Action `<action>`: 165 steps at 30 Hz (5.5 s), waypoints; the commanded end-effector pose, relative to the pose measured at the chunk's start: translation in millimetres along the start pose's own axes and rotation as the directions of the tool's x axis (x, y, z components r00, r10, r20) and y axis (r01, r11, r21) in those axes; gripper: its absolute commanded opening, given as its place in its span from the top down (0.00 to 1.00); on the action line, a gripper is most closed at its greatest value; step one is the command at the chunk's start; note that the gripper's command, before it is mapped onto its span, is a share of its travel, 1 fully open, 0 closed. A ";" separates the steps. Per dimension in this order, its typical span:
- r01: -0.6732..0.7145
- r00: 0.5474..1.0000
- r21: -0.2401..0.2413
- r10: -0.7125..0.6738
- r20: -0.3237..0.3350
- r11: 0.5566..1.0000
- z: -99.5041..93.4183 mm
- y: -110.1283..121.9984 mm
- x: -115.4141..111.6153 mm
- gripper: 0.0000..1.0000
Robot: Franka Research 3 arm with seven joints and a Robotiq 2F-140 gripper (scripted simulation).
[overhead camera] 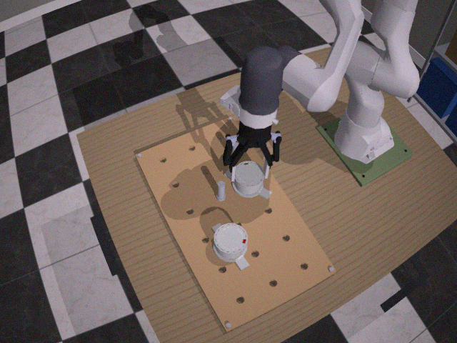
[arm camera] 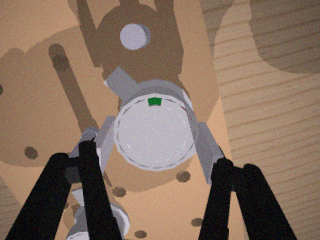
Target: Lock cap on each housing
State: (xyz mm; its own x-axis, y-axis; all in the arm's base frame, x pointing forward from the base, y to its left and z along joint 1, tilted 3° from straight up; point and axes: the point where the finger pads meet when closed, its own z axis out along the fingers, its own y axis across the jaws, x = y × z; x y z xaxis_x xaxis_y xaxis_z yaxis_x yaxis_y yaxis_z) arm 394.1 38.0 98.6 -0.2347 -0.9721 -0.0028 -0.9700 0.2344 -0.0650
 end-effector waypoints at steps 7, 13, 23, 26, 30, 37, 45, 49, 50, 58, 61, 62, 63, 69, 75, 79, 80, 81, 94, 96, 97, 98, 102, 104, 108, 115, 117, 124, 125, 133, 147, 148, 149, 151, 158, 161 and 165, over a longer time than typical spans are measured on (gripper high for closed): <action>-0.022 1.000 -0.007 0.022 -0.008 1.000 1.7 18.9 -4.2 0.90; -0.022 1.000 -0.007 0.022 -0.008 1.000 1.6 26.4 -7.3 0.90; -0.022 1.000 -0.007 0.022 -0.008 1.000 1.6 37.4 -11.9 0.90; -0.022 1.000 -0.007 0.022 -0.008 1.000 1.6 40.3 -13.1 0.90; -0.022 1.000 -0.007 0.022 -0.008 1.000 1.6 42.6 -14.1 0.90; -0.022 1.000 -0.007 0.022 -0.008 1.000 1.6 46.1 -15.5 0.90; -0.022 1.000 -0.007 0.022 -0.008 1.000 1.6 48.1 -16.3 0.90; -0.022 1.000 -0.007 0.022 -0.008 1.000 1.6 48.2 -16.4 0.90; -0.022 1.000 -0.007 0.022 -0.008 1.000 1.6 48.3 -16.4 0.90; -0.022 1.000 -0.007 0.022 -0.008 1.000 1.6 48.3 -16.5 0.90; -0.022 1.000 -0.007 0.022 -0.008 1.000 1.6 48.3 -16.5 0.90; -0.022 1.000 -0.007 0.022 -0.008 1.000 1.6 48.3 -16.5 0.90; -0.022 1.000 -0.007 0.022 -0.008 1.000 1.6 48.3 -16.5 0.90; -0.022 1.000 -0.007 0.022 -0.008 1.000 1.6 48.3 -16.5 0.90; -0.022 1.000 -0.007 0.022 -0.008 1.000 1.6 48.3 -16.5 0.90; -0.022 1.000 -0.007 0.022 -0.008 1.000 1.6 48.3 -16.5 0.90; -0.022 1.000 -0.007 0.022 -0.008 1.000 1.6 48.3 -16.5 0.90; -0.022 1.000 -0.007 0.022 -0.008 1.000 1.6 48.3 -16.5 0.90; -0.022 1.000 -0.007 0.022 -0.008 1.000 1.6 48.3 -16.5 0.22; -0.022 1.000 -0.007 0.022 -0.008 1.000 1.6 48.3 -16.5 0.22; -0.022 1.000 -0.007 0.022 -0.008 1.000 1.6 48.3 -16.5 0.22; -0.022 1.000 -0.007 0.022 -0.008 1.000 1.6 48.3 -16.5 0.22; -0.022 1.000 -0.007 0.022 -0.008 1.000 1.6 48.3 -16.5 0.22; -0.022 1.000 -0.007 0.022 -0.008 1.000 1.6 48.3 -16.5 0.22; -0.022 1.000 -0.007 0.022 -0.008 1.000 1.6 48.3 -16.5 0.22; -0.022 1.000 -0.007 0.022 -0.008 1.000 1.6 48.3 -16.5 0.22; -0.022 1.000 -0.007 0.022 -0.008 1.000 1.6 48.3 -16.5 0.22; -0.022 1.000 -0.007 0.022 -0.008 1.000 1.5 48.3 -16.5 0.22; -0.022 1.000 -0.007 0.022 -0.008 1.000 1.5 48.3 -16.5 0.22; -0.022 1.000 -0.007 0.022 -0.008 1.000 0.0 48.3 -16.5 0.22; -0.022 1.000 -0.007 0.022 -0.008 1.000 -15.6 48.2 -16.6 0.22; -0.022 1.000 -0.007 0.022 -0.008 1.000 -17.3 48.2 -16.6 0.22; -0.022 1.000 -0.007 0.022 -0.008 1.000 -17.3 48.2 -16.6 0.22; -0.022 1.000 -0.007 0.022 -0.008 1.000 -19.2 48.2 -16.6 0.22; -0.022 1.000 -0.007 0.022 -0.008 1.000 -33.6 48.1 -16.7 0.22; -0.022 1.000 -0.007 0.022 -0.008 1.000 -40.2 48.0 -16.8 0.22; -0.022 1.000 -0.007 0.022 -0.008 1.000 -48.7 48.0 -16.8 0.22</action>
State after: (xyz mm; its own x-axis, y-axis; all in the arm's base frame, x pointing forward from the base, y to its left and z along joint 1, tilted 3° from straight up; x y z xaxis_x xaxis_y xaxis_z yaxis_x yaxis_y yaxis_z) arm 354.0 68.6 139.6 -0.2474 -0.9689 -0.0056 -0.9662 0.2472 -0.0730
